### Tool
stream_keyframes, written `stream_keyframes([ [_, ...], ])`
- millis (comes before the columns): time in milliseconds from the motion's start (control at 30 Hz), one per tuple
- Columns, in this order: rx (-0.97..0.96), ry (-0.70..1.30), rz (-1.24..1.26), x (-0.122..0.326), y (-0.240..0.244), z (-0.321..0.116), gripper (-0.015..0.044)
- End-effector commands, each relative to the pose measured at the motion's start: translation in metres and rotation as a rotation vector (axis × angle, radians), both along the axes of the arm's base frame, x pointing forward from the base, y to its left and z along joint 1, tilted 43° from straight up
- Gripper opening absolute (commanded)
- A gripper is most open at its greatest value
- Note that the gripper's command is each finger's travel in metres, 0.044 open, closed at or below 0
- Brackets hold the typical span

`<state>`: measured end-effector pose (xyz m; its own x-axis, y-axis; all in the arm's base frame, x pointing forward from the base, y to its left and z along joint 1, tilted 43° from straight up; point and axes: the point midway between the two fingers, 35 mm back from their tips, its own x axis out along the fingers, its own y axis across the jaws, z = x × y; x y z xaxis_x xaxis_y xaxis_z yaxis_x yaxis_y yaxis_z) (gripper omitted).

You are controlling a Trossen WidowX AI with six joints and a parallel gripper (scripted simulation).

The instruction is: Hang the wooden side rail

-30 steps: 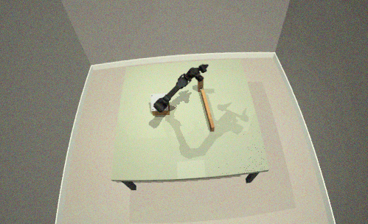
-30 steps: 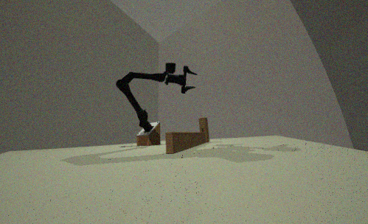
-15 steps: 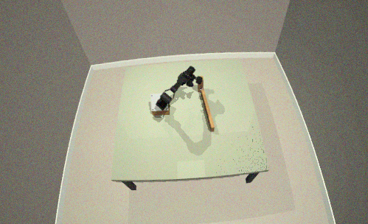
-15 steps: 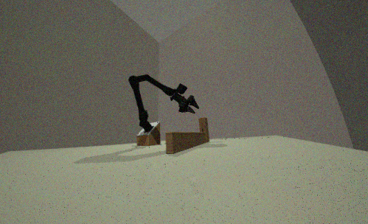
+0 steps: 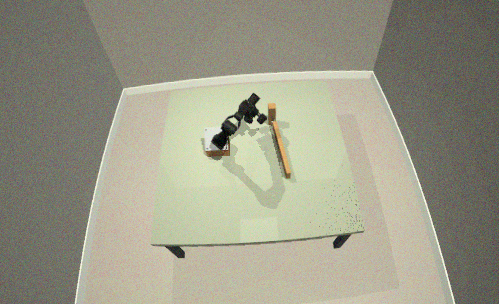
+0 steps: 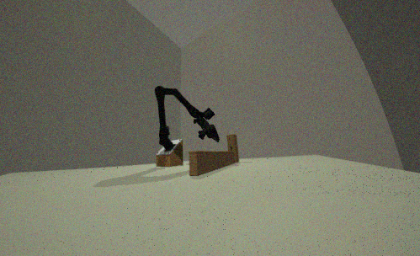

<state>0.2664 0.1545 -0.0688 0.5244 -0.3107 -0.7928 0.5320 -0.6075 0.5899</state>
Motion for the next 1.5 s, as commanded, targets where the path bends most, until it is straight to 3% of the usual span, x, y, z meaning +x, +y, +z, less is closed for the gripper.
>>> stream_keyframes([
  [0, -0.003, -0.004, -0.011, -0.001, -0.002, -0.001, 0.0440],
  [500, -0.023, 0.015, 0.026, -0.001, -0.003, -0.001, 0.0440],
  [1000, -0.416, 0.355, 0.883, 0.014, -0.017, 0.005, 0.0440],
  [1467, -0.817, 0.496, 1.732, 0.028, -0.030, 0.015, 0.0440],
])
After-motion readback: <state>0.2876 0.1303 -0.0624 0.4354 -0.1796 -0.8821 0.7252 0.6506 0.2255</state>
